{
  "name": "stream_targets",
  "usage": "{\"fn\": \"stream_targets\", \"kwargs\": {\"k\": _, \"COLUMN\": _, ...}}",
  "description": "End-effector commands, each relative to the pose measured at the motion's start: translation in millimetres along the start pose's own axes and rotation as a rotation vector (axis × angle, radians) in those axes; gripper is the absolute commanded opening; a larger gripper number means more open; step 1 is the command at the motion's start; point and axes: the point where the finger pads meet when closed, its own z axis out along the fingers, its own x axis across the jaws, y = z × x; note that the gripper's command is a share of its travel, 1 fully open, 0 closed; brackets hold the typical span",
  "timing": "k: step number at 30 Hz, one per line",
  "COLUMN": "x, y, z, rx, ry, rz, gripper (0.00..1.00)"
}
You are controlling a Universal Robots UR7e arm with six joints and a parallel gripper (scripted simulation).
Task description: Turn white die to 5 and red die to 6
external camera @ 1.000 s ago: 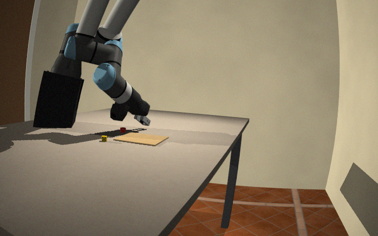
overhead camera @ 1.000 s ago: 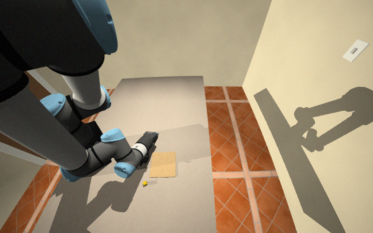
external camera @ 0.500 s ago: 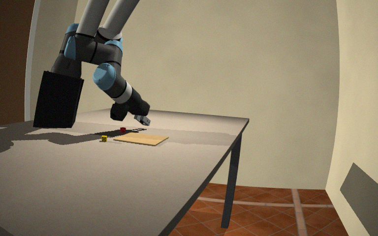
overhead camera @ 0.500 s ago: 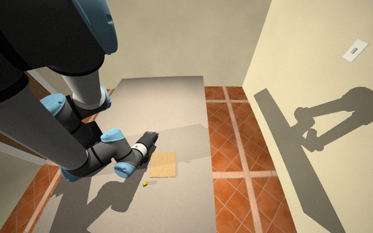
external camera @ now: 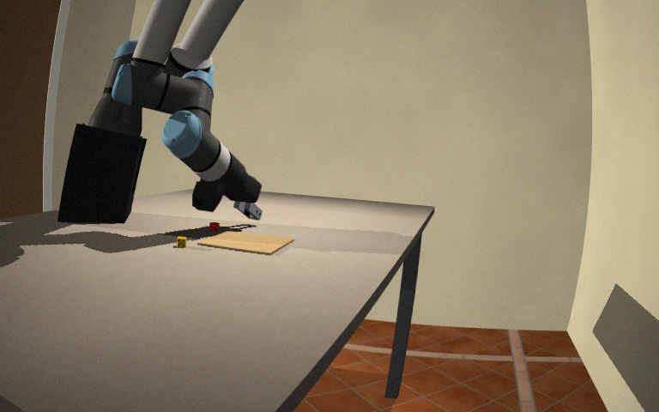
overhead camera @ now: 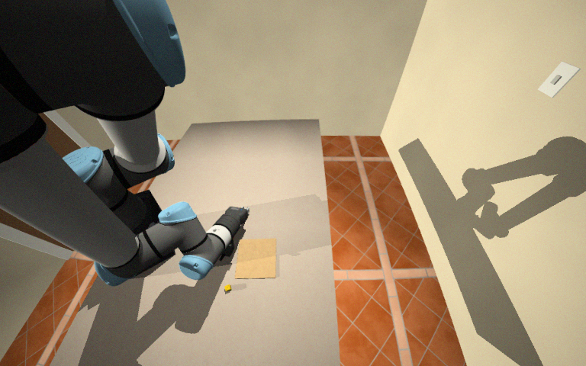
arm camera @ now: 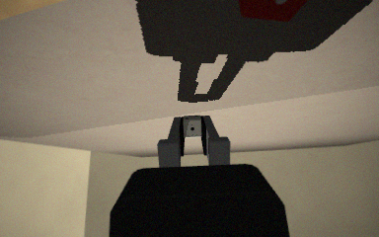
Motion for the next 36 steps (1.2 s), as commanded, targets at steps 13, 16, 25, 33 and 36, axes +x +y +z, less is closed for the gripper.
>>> {"fn": "stream_targets", "kwargs": {"k": 13, "x": -0.2, "y": -7.6, "z": 4.0, "rx": 0.0, "ry": 0.0, "rz": 0.0, "gripper": 0.34}}
{"fn": "stream_targets", "kwargs": {"k": 16, "x": -0.2, "y": -8.0, "z": 4.2, "rx": 0.0, "ry": 0.0, "rz": 0.0, "gripper": 0.34}}
{"fn": "stream_targets", "kwargs": {"k": 25, "x": -0.2, "y": -8.1, "z": 4.3, "rx": 0.0, "ry": 0.0, "rz": 0.0, "gripper": 0.34}}
{"fn": "stream_targets", "kwargs": {"k": 33, "x": -0.2, "y": -8.1, "z": 4.3, "rx": 0.0, "ry": 0.0, "rz": 0.0, "gripper": 0.34}}
{"fn": "stream_targets", "kwargs": {"k": 36, "x": -0.2, "y": -8.1, "z": 4.3, "rx": 0.0, "ry": 0.0, "rz": 0.0, "gripper": 0.34}}
